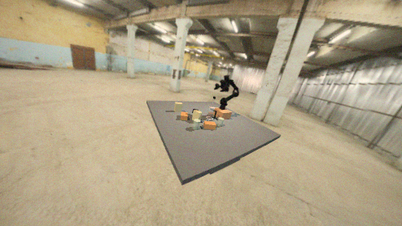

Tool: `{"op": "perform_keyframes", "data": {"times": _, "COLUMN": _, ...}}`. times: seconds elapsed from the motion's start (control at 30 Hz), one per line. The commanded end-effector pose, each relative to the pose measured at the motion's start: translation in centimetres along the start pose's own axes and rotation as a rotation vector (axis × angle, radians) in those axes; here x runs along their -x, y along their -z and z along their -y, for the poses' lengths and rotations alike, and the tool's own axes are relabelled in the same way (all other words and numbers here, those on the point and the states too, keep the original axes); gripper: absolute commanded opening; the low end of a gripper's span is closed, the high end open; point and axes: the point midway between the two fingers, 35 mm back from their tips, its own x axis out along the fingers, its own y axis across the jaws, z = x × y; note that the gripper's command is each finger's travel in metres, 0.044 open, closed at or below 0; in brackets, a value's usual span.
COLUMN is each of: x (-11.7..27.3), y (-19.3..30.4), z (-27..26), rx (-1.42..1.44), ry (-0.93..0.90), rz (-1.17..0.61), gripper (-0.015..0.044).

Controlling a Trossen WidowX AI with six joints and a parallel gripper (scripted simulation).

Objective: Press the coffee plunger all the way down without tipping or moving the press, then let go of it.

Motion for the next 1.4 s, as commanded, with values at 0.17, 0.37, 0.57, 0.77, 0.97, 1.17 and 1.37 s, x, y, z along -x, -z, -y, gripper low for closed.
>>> {"op": "perform_keyframes", "data": {"times": 0.17, "x": -2.6, "y": 4.9, "z": -0.6, "rx": 0.008, "ry": -0.038, "rz": -0.003, "gripper": 0.044}}
{"op": "perform_keyframes", "data": {"times": 0.37, "x": -3.1, "y": 5.2, "z": -0.6, "rx": 0.009, "ry": -0.039, "rz": -0.003, "gripper": 0.044}}
{"op": "perform_keyframes", "data": {"times": 0.57, "x": -4.0, "y": 5.2, "z": -0.6, "rx": 0.01, "ry": -0.04, "rz": -0.002, "gripper": 0.044}}
{"op": "perform_keyframes", "data": {"times": 0.77, "x": -4.9, "y": 5.1, "z": -0.6, "rx": 0.01, "ry": -0.04, "rz": -0.001, "gripper": 0.044}}
{"op": "perform_keyframes", "data": {"times": 0.97, "x": -5.8, "y": 5.1, "z": -0.7, "rx": 0.01, "ry": -0.041, "rz": -0.001, "gripper": 0.044}}
{"op": "perform_keyframes", "data": {"times": 1.17, "x": -6.8, "y": 5.2, "z": -0.8, "rx": 0.01, "ry": -0.041, "rz": 0.0, "gripper": 0.044}}
{"op": "perform_keyframes", "data": {"times": 1.37, "x": -7.0, "y": 5.2, "z": -0.8, "rx": 0.01, "ry": -0.042, "rz": 0.0, "gripper": 0.0361}}
